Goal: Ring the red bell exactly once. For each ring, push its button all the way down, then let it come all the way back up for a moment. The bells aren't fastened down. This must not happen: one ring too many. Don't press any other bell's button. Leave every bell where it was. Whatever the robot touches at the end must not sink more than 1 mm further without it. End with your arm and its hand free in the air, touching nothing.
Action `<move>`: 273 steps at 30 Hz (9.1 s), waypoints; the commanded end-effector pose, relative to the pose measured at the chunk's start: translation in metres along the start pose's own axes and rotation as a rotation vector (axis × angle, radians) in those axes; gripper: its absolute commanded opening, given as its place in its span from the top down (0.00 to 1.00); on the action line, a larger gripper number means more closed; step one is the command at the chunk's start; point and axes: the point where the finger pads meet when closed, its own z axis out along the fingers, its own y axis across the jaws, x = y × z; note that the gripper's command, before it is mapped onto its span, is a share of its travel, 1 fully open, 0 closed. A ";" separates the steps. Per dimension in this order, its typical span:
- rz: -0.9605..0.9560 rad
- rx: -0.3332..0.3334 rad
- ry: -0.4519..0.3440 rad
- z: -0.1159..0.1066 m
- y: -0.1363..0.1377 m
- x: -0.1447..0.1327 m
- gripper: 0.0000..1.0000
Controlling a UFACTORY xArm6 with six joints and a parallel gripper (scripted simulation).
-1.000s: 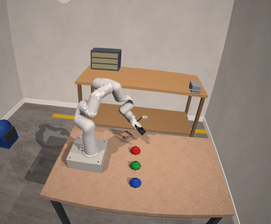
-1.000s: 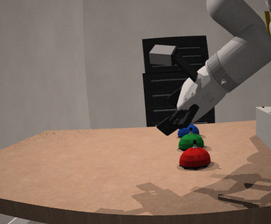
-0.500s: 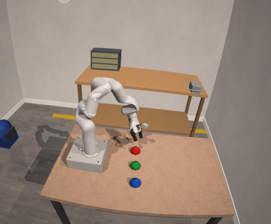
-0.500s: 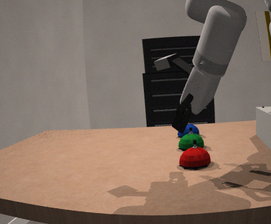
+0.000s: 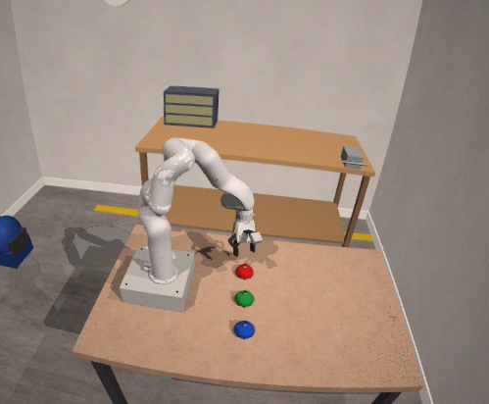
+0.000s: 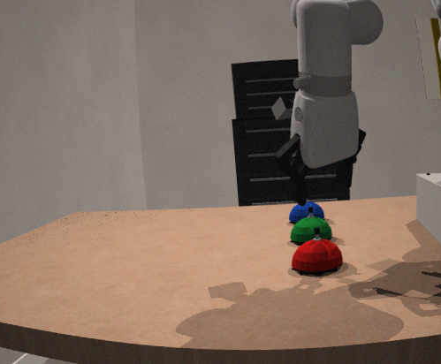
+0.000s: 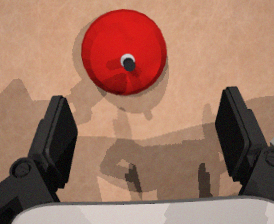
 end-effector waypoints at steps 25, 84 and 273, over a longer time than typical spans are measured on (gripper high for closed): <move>0.587 0.043 -0.389 -0.017 0.002 0.022 0.00; 0.587 0.040 -0.388 -0.015 0.001 0.021 1.00; 0.586 0.038 -0.388 -0.013 0.000 0.022 1.00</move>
